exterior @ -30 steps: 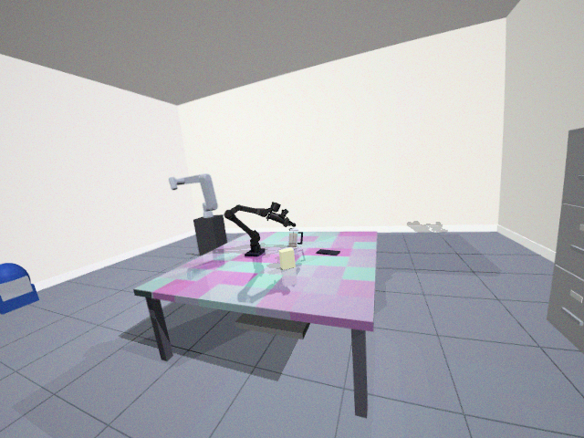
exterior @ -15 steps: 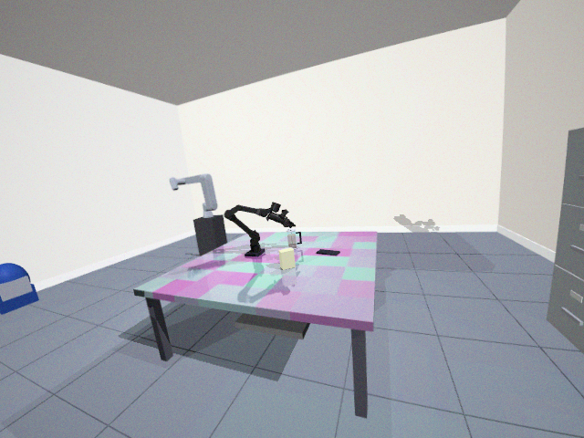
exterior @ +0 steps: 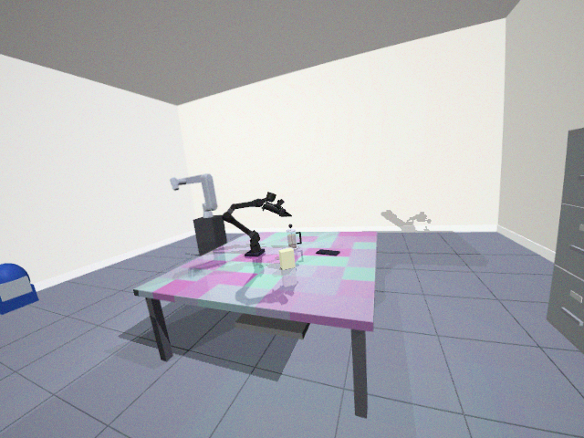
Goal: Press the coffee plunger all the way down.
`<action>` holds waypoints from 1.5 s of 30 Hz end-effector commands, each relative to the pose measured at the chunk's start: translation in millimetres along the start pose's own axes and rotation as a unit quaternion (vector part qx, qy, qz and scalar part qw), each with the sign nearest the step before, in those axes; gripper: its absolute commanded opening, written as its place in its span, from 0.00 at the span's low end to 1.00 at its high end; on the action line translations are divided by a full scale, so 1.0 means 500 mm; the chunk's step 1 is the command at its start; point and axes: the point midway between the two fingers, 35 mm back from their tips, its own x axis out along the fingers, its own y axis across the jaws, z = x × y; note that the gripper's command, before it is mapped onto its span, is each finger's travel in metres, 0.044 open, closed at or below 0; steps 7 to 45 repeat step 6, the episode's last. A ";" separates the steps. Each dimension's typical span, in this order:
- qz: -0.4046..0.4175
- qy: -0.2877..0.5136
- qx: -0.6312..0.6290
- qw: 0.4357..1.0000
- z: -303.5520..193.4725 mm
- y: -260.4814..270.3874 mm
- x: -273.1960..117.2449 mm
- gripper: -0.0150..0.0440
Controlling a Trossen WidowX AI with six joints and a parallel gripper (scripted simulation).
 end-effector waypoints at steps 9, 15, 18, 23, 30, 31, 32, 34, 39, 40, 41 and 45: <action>-0.002 0.009 0.002 1.000 -0.006 -0.001 -0.004 1.00; -0.002 0.009 0.002 1.000 -0.006 -0.001 -0.004 1.00; -0.002 0.009 0.002 1.000 -0.006 -0.001 -0.004 1.00; -0.002 0.009 0.002 1.000 -0.006 -0.001 -0.004 1.00; -0.002 0.009 0.002 1.000 -0.006 -0.001 -0.004 1.00; -0.002 0.009 0.002 1.000 -0.006 -0.001 -0.004 1.00; -0.002 0.009 0.002 1.000 -0.006 -0.001 -0.004 1.00; -0.002 0.009 0.002 1.000 -0.006 -0.001 -0.004 1.00; -0.002 0.009 0.002 1.000 -0.006 -0.001 -0.004 1.00; -0.002 0.009 0.002 1.000 -0.006 -0.001 -0.004 1.00; -0.002 0.009 0.002 1.000 -0.006 -0.001 -0.004 1.00; -0.002 0.009 0.002 1.000 -0.006 -0.001 -0.004 1.00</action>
